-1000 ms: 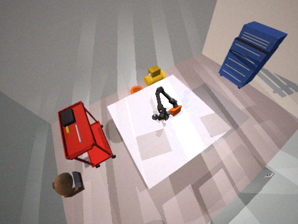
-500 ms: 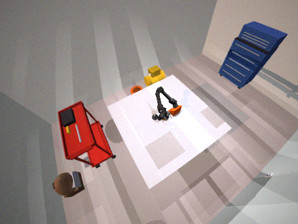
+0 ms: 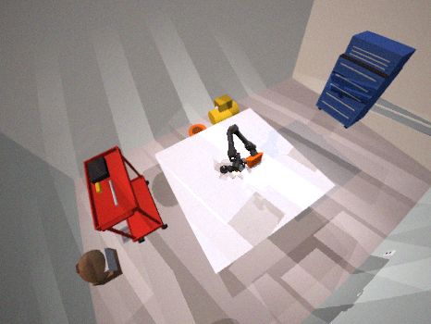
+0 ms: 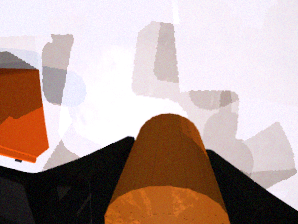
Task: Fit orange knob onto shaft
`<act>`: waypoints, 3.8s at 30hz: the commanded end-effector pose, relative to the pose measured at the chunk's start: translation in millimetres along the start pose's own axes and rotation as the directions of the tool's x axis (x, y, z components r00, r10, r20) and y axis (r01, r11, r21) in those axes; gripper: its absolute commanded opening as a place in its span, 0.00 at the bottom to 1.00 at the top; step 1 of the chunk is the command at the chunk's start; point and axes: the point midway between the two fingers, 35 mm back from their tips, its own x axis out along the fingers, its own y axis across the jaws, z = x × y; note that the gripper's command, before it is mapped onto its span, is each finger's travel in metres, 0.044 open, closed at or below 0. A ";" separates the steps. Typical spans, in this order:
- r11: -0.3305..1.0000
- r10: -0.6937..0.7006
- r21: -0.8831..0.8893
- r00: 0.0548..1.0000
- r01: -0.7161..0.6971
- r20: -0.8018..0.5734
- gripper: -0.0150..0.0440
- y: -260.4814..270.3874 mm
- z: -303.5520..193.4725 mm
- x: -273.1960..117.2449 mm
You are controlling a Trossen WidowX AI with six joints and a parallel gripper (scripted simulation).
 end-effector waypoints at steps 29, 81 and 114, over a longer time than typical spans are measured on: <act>0.951 -0.308 -0.004 0.951 0.308 -0.007 0.25 6.5 24.9 -92.7; 0.506 -0.863 -0.013 0.506 0.863 0.005 0.25 7.0 64.3 -149.0; 0.507 -0.862 -0.010 0.507 0.862 0.003 0.25 6.5 63.5 -146.1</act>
